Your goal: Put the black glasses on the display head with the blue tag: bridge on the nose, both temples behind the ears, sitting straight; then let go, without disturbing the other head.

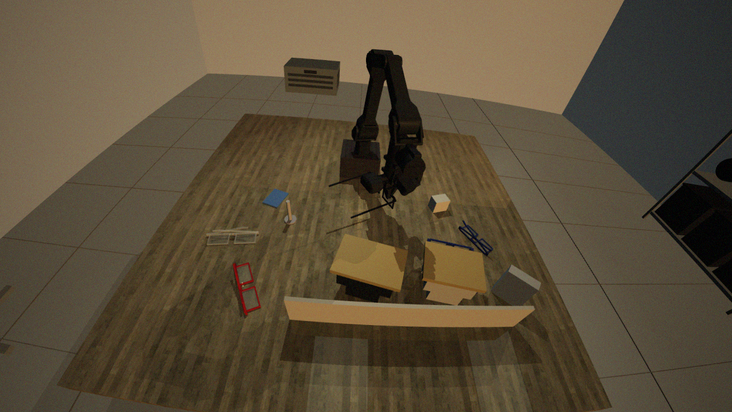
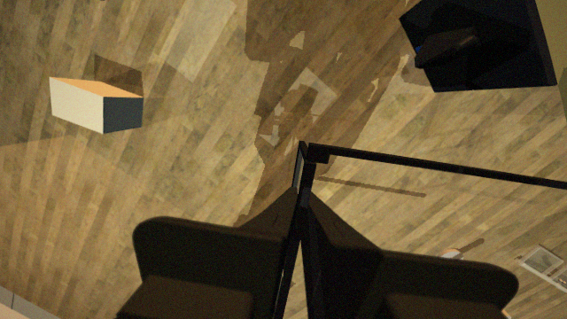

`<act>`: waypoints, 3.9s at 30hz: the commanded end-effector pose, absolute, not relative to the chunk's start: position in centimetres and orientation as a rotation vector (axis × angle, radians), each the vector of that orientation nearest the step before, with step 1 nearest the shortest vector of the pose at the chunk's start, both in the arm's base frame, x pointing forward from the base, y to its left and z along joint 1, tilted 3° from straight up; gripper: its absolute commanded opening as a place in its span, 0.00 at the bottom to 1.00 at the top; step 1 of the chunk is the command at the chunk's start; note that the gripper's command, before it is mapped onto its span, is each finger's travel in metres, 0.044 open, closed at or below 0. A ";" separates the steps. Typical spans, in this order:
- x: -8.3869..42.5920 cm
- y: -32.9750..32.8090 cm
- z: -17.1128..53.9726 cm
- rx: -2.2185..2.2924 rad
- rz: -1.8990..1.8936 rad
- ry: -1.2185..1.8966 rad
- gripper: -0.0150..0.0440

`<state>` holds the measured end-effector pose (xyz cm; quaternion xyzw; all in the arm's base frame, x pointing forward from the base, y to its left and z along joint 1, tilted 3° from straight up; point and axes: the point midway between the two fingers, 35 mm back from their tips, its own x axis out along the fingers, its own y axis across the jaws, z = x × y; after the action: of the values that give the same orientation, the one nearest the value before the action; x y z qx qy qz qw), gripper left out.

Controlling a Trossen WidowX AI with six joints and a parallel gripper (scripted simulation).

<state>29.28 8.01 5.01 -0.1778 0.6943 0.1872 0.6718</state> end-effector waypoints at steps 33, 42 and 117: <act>28.2 12.6 3.7 -1.047 0.962 1.270 0.25; 28.1 12.5 2.6 -1.007 1.017 1.315 0.25; 33.9 11.1 -0.2 -1.028 0.991 1.297 0.25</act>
<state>33.20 11.21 -0.42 -0.4352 0.5556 0.4216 0.5693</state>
